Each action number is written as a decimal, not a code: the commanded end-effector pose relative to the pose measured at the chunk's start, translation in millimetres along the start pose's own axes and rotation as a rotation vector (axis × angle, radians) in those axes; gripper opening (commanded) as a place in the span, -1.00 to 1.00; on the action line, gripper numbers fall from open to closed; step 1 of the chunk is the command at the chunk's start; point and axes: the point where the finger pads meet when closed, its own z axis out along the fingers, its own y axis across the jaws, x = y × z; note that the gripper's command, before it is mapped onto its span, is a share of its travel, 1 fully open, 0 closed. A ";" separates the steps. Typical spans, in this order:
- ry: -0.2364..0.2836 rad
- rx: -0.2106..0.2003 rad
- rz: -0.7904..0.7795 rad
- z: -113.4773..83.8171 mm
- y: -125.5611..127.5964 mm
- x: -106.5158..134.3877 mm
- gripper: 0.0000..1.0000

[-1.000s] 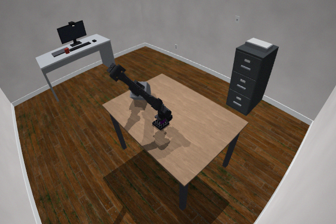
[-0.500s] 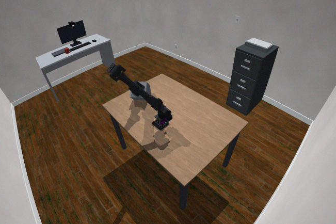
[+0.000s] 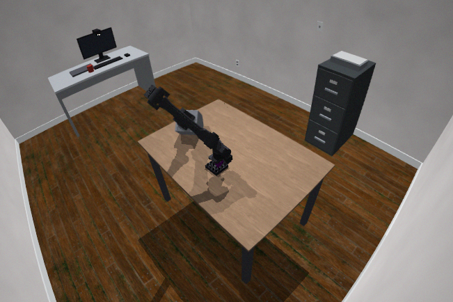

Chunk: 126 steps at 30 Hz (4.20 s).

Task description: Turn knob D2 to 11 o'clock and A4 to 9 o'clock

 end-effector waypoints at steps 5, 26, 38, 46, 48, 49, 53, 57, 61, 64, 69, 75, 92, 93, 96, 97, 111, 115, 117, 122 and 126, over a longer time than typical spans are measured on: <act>-0.041 0.001 0.013 -9.9 -8.1 -19.5 -0.64; -0.041 0.001 0.013 -9.9 -8.1 -19.5 -0.64; -0.041 0.001 0.013 -9.9 -8.1 -19.5 -0.64; -0.027 0.002 0.010 -0.5 -5.6 -16.0 -0.64; -0.026 0.000 0.006 0.9 -3.7 -14.5 -0.64; -0.024 0.000 0.005 2.2 -3.5 -13.3 -0.64; -0.017 0.001 0.006 5.5 -4.2 -10.2 -0.64; -0.013 -0.003 -0.005 9.4 0.1 -6.0 -0.64; -0.003 0.001 -0.001 15.1 -2.3 -1.8 -0.64; -0.015 -0.004 -0.008 12.4 1.2 -4.5 -0.64; -0.020 -0.001 -0.002 12.8 -0.8 -9.2 -0.64; -0.020 -0.001 -0.001 12.3 -1.8 -9.1 -0.64; -0.020 -0.001 -0.001 12.3 -1.8 -9.1 -0.64; -0.020 -0.001 -0.001 12.3 -1.8 -9.1 -0.64; -0.020 -0.001 -0.001 12.3 -1.8 -9.1 -0.64; -0.020 -0.001 -0.001 12.3 -1.8 -9.1 -0.64; -0.021 0.000 0.001 12.0 -2.2 -9.2 -0.85; -0.021 0.000 0.001 12.0 -2.2 -9.2 -0.85; -0.021 0.000 0.001 12.0 -2.2 -9.2 -0.85; -0.021 0.002 0.001 12.0 -2.5 -9.2 -0.85; -0.021 0.002 0.001 12.0 -2.5 -9.2 -0.85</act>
